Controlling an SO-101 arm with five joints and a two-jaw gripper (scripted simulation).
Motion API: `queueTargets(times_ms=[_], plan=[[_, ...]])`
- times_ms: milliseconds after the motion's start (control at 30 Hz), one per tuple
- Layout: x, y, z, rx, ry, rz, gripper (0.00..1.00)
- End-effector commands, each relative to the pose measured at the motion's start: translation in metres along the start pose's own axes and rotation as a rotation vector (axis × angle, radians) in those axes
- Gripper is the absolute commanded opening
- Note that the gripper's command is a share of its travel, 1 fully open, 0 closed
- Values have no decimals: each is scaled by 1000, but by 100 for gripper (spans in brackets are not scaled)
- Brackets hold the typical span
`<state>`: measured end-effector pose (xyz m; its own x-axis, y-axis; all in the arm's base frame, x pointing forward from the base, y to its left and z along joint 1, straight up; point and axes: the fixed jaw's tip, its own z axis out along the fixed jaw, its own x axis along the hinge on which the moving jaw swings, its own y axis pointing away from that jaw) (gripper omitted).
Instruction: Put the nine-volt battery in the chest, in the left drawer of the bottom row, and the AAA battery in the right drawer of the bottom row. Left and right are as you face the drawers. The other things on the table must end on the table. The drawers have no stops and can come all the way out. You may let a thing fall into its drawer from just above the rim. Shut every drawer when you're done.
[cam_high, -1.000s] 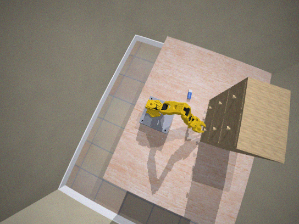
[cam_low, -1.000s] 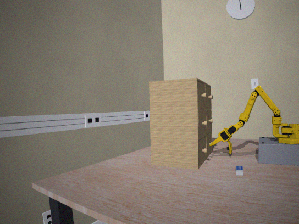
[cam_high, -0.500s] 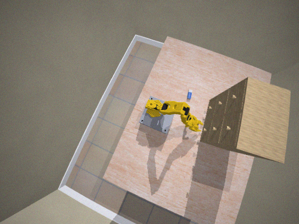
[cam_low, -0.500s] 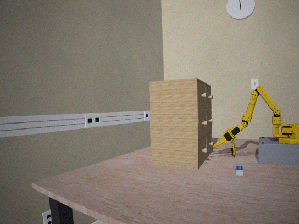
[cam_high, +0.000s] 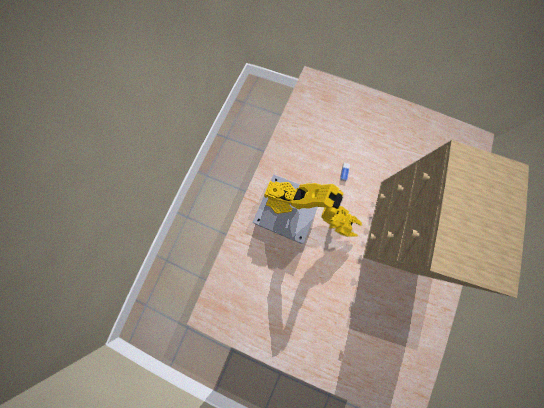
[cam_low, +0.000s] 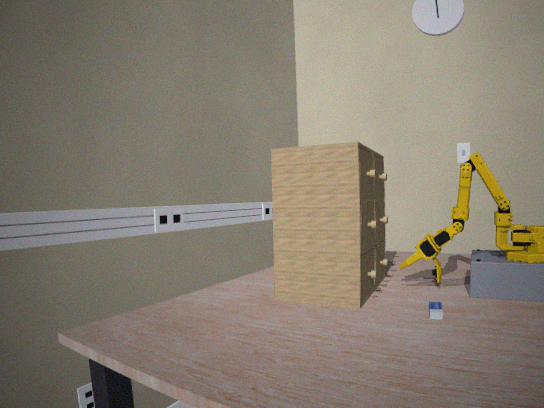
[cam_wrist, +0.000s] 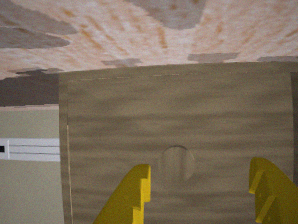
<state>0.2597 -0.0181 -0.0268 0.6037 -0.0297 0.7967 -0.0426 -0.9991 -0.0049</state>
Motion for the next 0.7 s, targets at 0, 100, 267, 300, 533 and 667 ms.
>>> queueTargets(times_ms=[0,100,267,300,533,667], plan=[[2,3,-5,-8,20,18,21],[2,3,-5,-8,20,18,21],[2,3,-5,-8,20,18,21],[4,2,-6,-7,13,18,21],[13,2,-14,-6,-33,20,21],[17,1,-20,-5,-60,21,21]])
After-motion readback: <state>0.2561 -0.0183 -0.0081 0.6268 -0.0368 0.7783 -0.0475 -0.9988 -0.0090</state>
